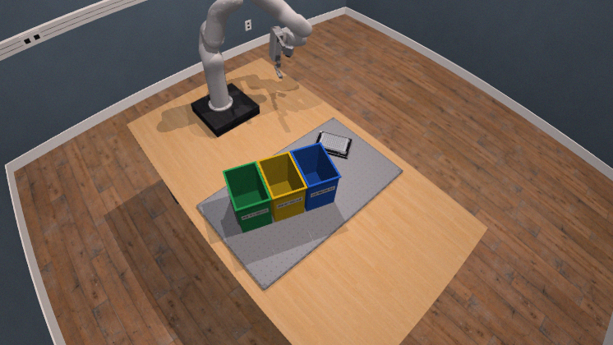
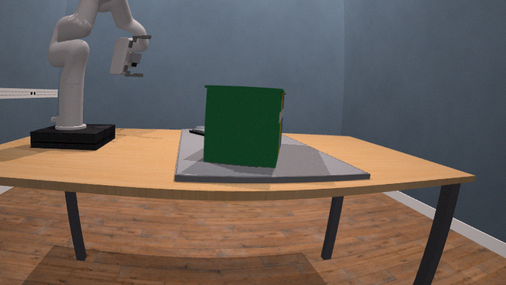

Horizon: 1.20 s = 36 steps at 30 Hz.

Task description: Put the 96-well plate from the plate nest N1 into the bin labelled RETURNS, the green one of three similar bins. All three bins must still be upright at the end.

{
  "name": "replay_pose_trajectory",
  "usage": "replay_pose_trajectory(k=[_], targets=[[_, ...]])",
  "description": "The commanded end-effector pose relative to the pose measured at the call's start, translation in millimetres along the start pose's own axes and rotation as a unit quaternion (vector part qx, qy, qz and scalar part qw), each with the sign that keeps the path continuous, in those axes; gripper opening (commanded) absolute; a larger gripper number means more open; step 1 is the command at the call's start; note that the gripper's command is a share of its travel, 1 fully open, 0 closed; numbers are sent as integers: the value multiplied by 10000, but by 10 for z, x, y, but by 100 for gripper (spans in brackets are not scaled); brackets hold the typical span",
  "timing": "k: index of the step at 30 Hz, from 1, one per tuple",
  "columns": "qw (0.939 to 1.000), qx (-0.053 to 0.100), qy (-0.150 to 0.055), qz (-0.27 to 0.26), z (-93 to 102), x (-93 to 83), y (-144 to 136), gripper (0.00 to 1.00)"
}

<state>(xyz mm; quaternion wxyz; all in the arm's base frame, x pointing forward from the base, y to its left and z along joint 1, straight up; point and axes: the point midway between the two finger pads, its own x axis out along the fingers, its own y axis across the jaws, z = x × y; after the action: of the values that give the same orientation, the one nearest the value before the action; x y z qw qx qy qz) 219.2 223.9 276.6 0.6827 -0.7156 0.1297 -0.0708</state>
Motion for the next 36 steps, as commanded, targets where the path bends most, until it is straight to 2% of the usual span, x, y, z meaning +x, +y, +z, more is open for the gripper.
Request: replay_pose_trajectory(k=[1,17,18,19,22,23,24,28,30,32,34,36], targets=[[10000,13,-1,0,3,-1,-8,100],[10000,13,-1,0,3,-1,-8,100],[10000,13,-1,0,3,-1,-8,37],[9998,176,-34,19,-11,47,-7,37],[9981,452,233,337,-42,153,95,37],[9973,521,300,417,-53,188,128,37],[9973,521,300,417,-55,194,134,37],[9902,1013,550,784,-90,352,252,37],[9899,1032,560,798,-97,380,273,37],[9846,1294,666,966,-107,462,329,37],[9846,1294,666,966,-107,462,329,37],[9783,1554,772,1134,-118,545,385,37]])
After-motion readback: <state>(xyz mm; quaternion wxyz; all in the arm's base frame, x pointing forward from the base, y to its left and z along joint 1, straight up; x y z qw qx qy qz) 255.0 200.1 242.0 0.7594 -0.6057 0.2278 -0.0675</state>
